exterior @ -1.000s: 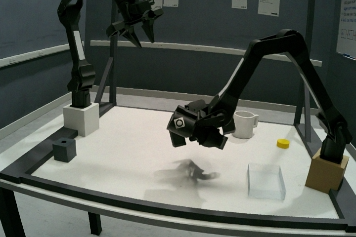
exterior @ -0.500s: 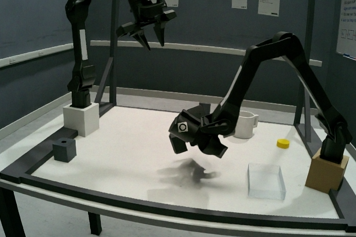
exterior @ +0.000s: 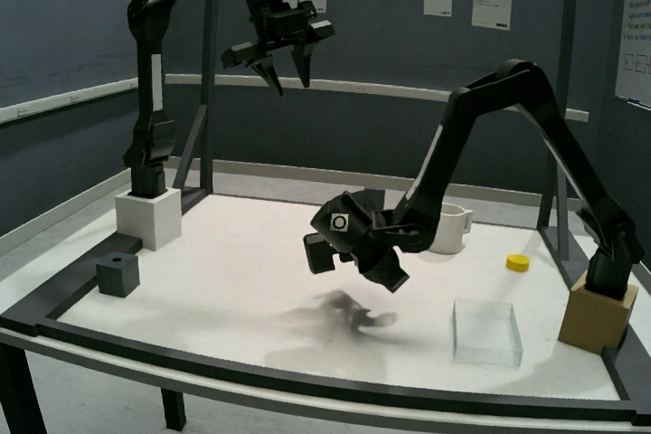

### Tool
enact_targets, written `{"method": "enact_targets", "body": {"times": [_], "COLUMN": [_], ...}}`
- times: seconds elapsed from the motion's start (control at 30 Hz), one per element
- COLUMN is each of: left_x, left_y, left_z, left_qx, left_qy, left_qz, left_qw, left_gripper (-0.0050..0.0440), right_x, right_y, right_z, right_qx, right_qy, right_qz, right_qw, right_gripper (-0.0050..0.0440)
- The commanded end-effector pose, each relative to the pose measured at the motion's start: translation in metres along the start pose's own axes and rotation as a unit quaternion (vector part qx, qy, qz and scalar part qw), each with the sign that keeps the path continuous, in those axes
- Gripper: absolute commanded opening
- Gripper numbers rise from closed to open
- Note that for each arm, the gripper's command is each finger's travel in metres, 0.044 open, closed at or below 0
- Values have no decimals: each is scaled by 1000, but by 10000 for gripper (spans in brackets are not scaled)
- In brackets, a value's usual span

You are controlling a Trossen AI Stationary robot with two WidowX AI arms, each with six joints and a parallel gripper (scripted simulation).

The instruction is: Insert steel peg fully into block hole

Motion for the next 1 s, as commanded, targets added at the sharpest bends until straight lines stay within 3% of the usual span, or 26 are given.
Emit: {"method": "enact_targets", "body": {"times": [0.0,0.37,0.8,0.97], "left_x": [0,-4,-3,-4], "left_y": [7,-10,2,-2], "left_z": [4,3,11,11], "left_qx": [-29,54,-30,-13], "left_qy": [7,6,18,18], "left_qz": [-12,-19,-35,-41], "left_qw": [999,998,999,999], "left_gripper": [-50,-50,-50,-50], "right_x": [5,-31,-37,-59], "right_y": [2,18,20,24], "right_z": [5,39,43,57], "right_qx": [-3,-61,-69,-95], "right_qy": [4,-50,-59,-87], "right_qz": [-7,21,25,33], "right_qw": [1000,997,996,991], "right_gripper": [220,220,220,220]}}
Point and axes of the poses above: on each arm, the point midway between the two fingers, 35 mm back from their tips, its own x axis back along the fingers, its own z axis across the jaws, y = z × x, the point moved 4 cm from there along x, back along the fingers, and after that the axes turned 13 degrees about -x, right-handed, at the moved point
